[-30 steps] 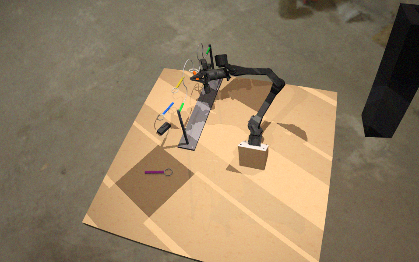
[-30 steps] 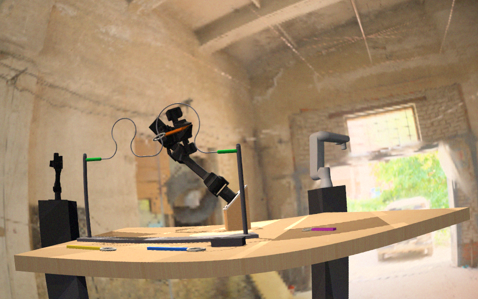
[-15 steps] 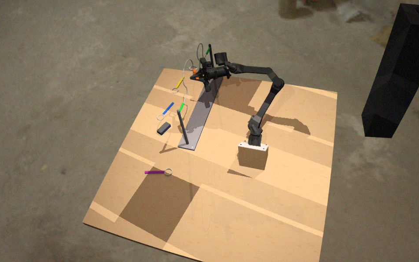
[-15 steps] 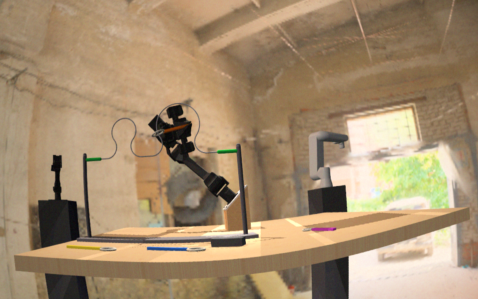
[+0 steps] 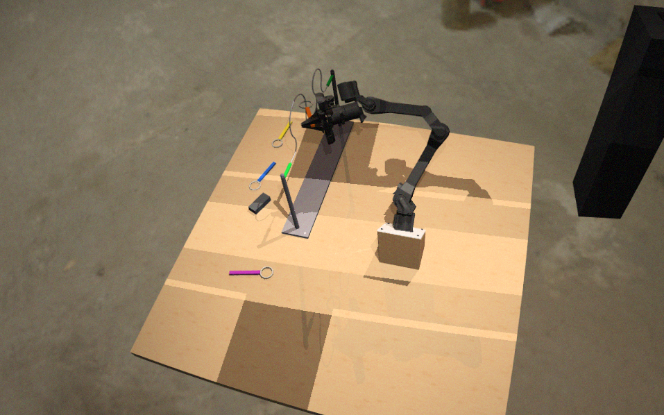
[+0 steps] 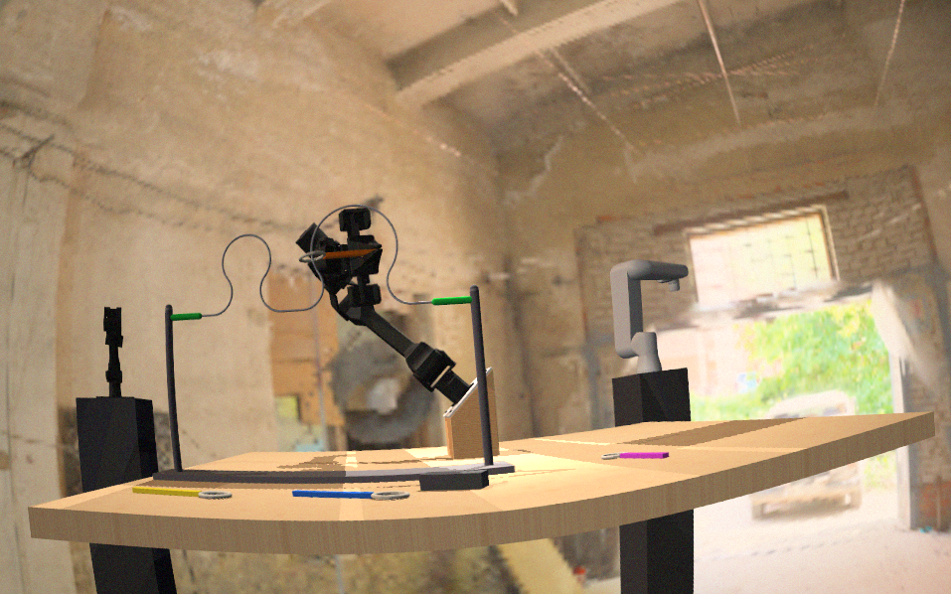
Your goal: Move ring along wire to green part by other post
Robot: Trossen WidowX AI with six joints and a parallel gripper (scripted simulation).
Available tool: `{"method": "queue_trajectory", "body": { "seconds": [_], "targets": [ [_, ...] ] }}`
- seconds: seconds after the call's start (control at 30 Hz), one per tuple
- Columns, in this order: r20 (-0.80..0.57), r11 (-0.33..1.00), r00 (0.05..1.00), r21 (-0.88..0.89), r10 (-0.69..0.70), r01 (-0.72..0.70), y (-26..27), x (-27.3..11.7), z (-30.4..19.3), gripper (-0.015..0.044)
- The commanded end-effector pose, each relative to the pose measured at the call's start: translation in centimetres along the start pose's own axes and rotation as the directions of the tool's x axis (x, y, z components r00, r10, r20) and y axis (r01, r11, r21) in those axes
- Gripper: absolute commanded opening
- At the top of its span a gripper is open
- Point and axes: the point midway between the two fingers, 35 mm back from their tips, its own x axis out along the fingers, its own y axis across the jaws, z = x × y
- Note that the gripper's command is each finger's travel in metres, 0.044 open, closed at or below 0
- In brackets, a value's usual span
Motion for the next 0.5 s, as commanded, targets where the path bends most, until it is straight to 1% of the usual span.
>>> {"method": "queue_trajectory", "body": {
  "seconds": [0.0,0.47],
  "targets": [
    [0.009,0.998,1.0,-0.055,-0.03,0.031,-0.14,0.04,0.01,-0.015],
    [0.039,0.971,0.993,-0.207,-0.115,0.121,-0.68,0.09,0.07,-0.015]
  ]
}}
